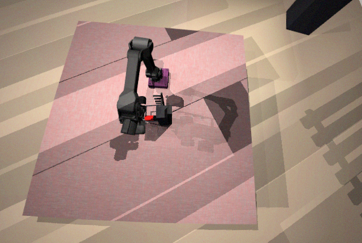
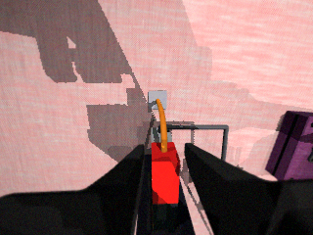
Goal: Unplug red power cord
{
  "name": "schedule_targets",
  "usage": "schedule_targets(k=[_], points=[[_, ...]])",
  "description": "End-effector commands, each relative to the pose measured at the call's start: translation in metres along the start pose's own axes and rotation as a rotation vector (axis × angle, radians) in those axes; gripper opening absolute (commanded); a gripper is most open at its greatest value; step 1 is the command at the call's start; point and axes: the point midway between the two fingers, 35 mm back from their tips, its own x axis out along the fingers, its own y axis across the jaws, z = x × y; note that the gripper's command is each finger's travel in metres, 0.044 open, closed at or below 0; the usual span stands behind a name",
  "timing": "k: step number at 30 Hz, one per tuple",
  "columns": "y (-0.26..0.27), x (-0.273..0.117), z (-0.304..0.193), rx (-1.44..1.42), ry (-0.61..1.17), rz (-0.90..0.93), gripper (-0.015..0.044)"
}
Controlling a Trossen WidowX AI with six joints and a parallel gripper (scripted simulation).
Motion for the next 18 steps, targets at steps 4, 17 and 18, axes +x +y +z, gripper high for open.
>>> schedule_targets(k=[4,17,18], points=[[-0.001,0.001,-0.012,0.004,0.003,-0.004,0.016],[-0.001,0.002,-0.025,0.004,0.005,-0.004,0.016],[-0.001,0.003,-0.025,0.004,0.005,-0.004,0.016]])
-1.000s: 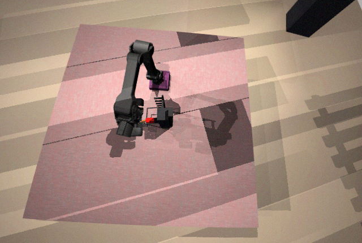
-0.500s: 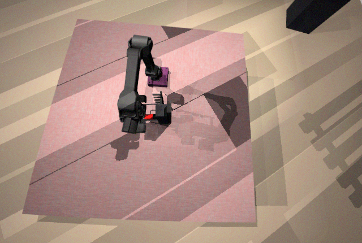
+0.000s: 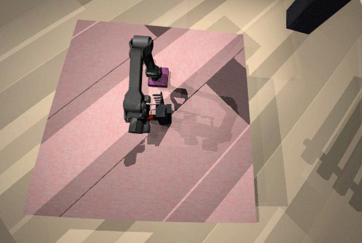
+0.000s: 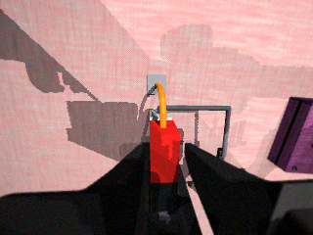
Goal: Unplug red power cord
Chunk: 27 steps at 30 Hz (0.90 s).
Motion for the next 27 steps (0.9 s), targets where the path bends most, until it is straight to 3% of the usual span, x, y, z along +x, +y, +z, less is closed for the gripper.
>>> schedule_targets(k=[1,10,14,22,27], points=[[-0.0002,0.0034,-0.0005,0.005,-0.003,-0.001,0.016],[-0.0003,0.0118,-0.0005,0.005,-0.003,-0.001,0.016],[0.0,0.0094,-0.0009,0.0,0.0,0.0,0.0055],[0.0,0.0094,-0.0009,0.0,0.0,0.0,0.0002],[0.0005,0.0093,0.0029,0.0,0.0,0.0,0.0]])
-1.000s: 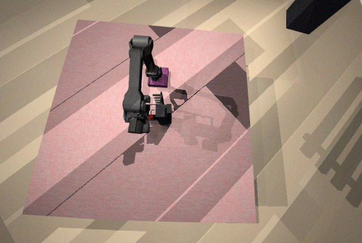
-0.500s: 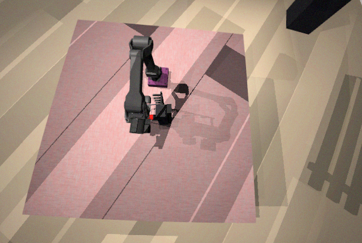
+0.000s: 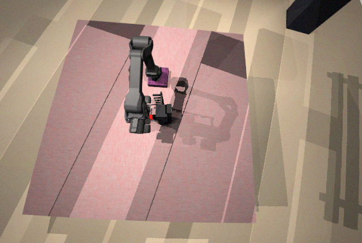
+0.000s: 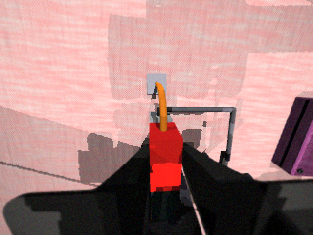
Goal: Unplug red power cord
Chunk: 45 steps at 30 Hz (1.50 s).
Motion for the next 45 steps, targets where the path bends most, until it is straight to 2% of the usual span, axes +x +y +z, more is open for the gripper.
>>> schedule_targets(k=[1,34,45], points=[[0.001,0.0,0.005,-0.001,-0.002,0.001,0.0],[-0.003,-0.003,0.058,0.002,-0.01,0.0,0.0],[-0.003,0.0,0.043,0.004,-0.009,0.0,0.0289]])
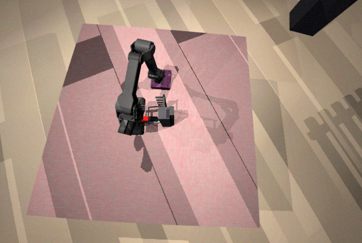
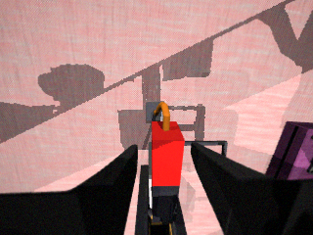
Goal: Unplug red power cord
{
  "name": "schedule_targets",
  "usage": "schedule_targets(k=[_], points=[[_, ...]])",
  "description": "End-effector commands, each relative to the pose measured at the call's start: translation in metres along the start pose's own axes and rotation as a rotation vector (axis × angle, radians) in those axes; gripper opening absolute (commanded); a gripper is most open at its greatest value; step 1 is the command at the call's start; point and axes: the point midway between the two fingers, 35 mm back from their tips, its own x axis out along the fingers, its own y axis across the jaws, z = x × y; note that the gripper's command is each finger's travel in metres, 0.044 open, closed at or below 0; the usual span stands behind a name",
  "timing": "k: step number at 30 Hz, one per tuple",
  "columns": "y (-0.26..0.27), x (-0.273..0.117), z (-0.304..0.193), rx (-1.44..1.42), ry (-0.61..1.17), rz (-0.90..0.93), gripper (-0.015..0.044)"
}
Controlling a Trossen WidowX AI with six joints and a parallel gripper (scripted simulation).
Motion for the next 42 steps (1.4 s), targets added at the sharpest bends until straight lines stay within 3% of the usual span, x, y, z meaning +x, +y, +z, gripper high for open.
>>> schedule_targets(k=[1,6,11,42], points=[[0.0,0.001,0.0,0.005,-0.004,-0.001,0.0315],[0.001,-0.004,0.02,0.005,-0.006,-0.001,0.044],[0.0,-0.012,0.06,0.004,-0.01,-0.001,0.044],[0.0,-0.012,0.06,0.004,-0.01,-0.001,0.044]])
